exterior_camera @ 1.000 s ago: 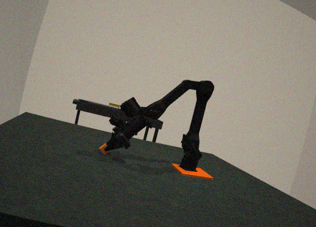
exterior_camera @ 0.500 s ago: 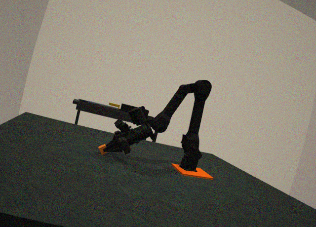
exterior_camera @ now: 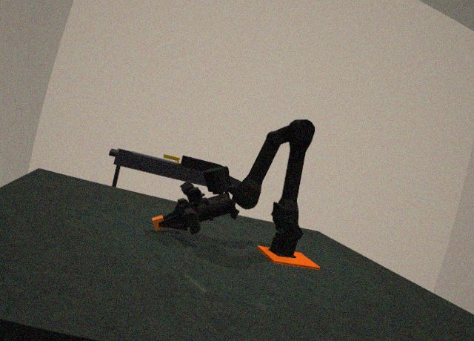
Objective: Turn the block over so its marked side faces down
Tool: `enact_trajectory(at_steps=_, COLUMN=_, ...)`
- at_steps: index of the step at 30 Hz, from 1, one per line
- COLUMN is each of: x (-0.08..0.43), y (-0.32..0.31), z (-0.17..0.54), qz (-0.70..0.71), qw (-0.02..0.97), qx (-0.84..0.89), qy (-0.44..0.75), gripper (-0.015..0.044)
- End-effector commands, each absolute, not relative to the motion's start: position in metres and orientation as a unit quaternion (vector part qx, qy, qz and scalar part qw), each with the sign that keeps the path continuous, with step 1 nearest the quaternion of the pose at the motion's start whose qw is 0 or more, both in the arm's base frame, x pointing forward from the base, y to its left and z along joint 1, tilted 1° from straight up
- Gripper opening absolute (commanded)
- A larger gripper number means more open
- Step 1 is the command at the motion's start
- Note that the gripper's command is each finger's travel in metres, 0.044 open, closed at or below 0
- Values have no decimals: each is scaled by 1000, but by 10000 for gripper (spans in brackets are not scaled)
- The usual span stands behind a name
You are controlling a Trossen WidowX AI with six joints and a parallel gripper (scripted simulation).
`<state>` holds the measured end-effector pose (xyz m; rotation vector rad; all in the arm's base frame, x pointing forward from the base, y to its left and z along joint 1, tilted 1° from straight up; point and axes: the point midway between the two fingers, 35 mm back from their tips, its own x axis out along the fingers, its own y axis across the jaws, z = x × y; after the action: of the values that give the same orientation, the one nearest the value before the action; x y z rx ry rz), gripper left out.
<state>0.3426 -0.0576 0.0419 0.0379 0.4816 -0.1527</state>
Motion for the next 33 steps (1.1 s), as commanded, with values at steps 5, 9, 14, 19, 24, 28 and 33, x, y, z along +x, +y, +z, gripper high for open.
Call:
enact_trajectory(at_steps=5, x=342, y=-57, z=42, qz=-73, qw=969, qx=22, qy=235, gripper=0)
enact_trajectory(at_steps=9, x=342, y=-57, z=42, qz=-73, qw=969, qx=22, qy=235, gripper=0)
enact_trajectory(at_steps=14, x=342, y=-57, z=42, qz=-73, qw=969, qx=22, qy=235, gripper=105)
enact_trajectory(at_steps=19, x=342, y=-57, z=42, qz=-73, qw=969, qx=22, qy=235, gripper=236)
enact_trajectory(at_steps=24, x=342, y=-57, z=42, qz=-73, qw=969, qx=22, qy=235, gripper=368)
enact_trajectory(at_steps=28, x=342, y=-57, z=42, qz=-73, qw=969, qx=22, qy=235, gripper=440)
enact_trajectory(at_steps=33, x=342, y=-57, z=42, qz=-73, qw=969, qx=22, qy=235, gripper=440)
